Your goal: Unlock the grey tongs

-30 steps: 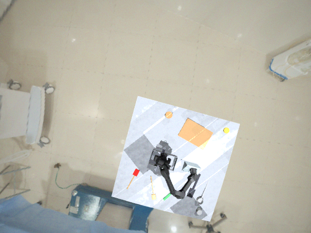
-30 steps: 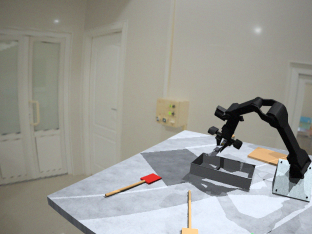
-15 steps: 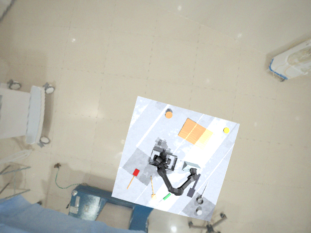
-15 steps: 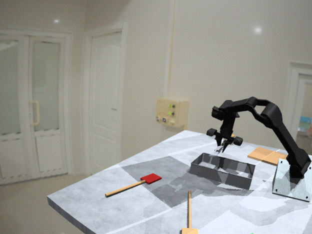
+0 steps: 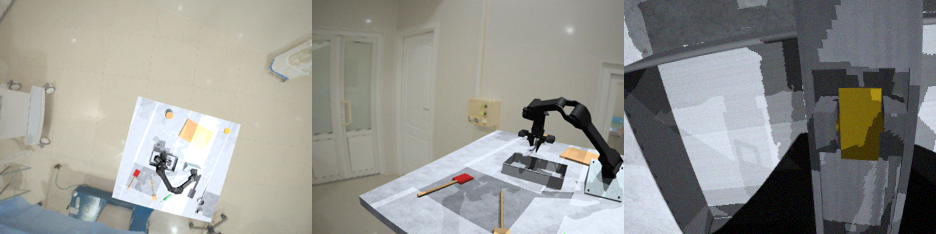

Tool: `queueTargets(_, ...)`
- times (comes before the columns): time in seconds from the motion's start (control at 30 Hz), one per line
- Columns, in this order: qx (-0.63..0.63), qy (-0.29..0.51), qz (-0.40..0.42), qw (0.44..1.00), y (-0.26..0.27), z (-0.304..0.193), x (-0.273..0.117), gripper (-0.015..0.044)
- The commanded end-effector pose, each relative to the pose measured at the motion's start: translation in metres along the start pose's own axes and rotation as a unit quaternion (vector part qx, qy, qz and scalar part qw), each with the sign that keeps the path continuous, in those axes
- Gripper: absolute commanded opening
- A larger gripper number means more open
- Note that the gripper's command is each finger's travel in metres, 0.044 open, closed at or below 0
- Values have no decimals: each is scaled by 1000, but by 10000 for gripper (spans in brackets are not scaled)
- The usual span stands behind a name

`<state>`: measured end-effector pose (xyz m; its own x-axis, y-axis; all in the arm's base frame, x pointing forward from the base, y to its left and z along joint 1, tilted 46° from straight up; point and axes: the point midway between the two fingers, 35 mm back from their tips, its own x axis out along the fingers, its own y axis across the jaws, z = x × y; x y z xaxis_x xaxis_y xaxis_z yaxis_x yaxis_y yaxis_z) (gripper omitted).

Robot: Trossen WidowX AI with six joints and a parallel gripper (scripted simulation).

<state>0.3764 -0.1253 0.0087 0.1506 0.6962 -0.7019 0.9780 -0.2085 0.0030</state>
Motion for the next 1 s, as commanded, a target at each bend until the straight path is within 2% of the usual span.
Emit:
queueTargets(0.0, -5, -3, 0, 1000, 2, 0, -2, -150)
queueTargets(0.2, -29, -6, 1, 1000, -2, 24, -6, -150)
queueTargets(0.97, -252, -18, -3, 967, -57, 185, -34, -150)
